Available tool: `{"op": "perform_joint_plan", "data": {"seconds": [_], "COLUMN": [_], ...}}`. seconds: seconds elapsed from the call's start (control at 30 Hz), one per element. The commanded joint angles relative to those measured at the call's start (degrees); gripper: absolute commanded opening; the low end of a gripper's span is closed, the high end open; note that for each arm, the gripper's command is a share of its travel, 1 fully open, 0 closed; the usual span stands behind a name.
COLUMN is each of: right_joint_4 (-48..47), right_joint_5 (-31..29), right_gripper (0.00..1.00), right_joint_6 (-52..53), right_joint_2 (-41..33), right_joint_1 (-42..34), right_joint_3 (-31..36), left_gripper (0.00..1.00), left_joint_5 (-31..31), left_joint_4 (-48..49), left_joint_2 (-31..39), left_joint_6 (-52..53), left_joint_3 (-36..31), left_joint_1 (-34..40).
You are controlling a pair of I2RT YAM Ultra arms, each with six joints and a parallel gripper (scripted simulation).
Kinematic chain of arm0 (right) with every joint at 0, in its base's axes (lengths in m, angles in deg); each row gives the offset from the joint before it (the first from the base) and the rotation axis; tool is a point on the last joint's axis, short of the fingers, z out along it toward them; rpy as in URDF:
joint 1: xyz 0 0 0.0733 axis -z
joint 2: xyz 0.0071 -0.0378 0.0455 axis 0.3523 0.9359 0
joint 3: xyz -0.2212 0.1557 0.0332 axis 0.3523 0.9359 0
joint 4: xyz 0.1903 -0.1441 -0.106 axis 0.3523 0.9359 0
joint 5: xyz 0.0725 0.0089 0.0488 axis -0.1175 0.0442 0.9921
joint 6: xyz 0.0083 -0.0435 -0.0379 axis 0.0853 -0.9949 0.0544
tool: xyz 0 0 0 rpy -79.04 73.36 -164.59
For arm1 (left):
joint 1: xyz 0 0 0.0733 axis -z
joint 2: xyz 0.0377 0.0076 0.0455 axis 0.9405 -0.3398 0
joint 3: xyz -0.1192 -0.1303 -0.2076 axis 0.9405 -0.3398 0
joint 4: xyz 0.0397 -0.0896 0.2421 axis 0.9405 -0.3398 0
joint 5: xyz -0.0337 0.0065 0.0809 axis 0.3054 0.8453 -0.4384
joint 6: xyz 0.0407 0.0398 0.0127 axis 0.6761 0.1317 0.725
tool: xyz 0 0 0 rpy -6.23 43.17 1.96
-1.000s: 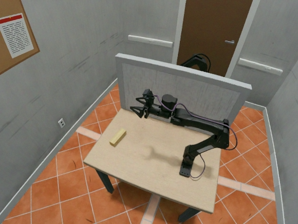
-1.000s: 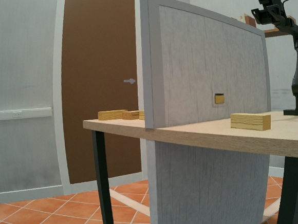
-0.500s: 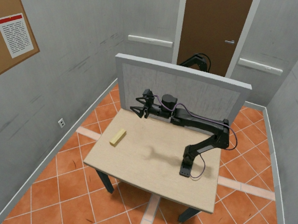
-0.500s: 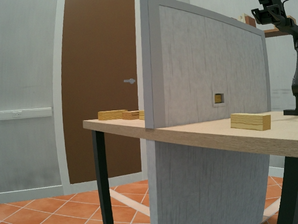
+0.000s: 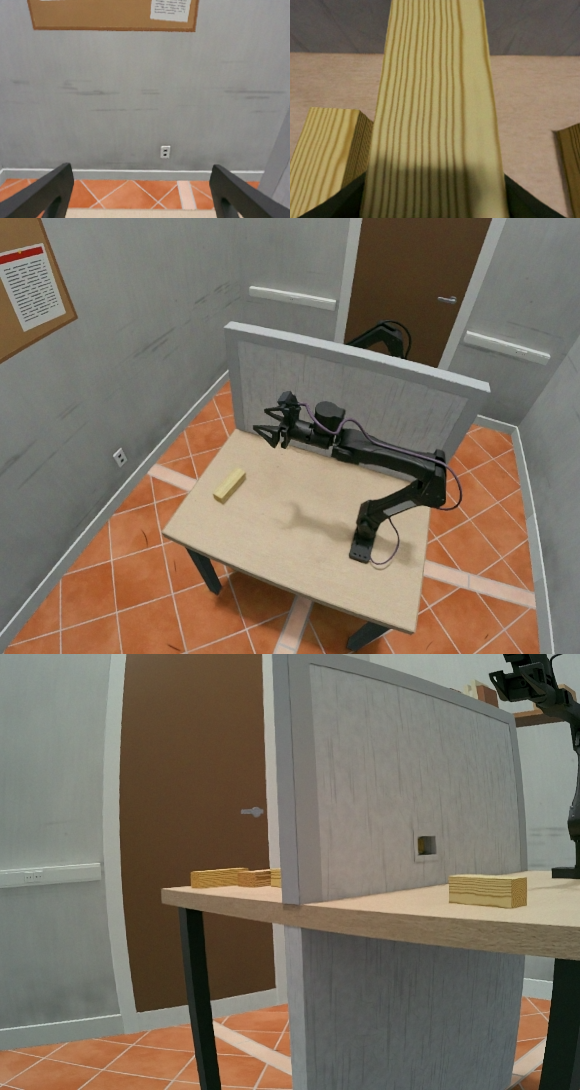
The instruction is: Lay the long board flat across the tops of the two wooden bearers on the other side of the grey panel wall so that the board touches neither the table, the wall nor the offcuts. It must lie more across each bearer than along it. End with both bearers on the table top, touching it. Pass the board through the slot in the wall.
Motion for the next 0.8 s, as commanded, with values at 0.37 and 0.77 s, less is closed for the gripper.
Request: {"op": "perform_joint_plan", "data": {"seconds": [0.37,0.77], "right_joint_4": [4.3,4.7], "right_joint_5": [4.1,3.9], "right_gripper": [0.00,0.00], "right_joint_6": [-4.7,-6.8], "right_joint_2": [-3.0,-2.6], "right_joint_1": [3.8,3.9], "right_joint_3": [-3.6,-4.2], "left_gripper": [0.77,0.77], "left_joint_5": [-0.5,-0.5], "left_joint_4": [1.3,1.3], "left_joint_2": [0.7,0.7], "left_joint_6": [-0.1,-0.1], "left_joint_3": [3.2,3.2], "left_joint_1": [0.4,0.4]}}
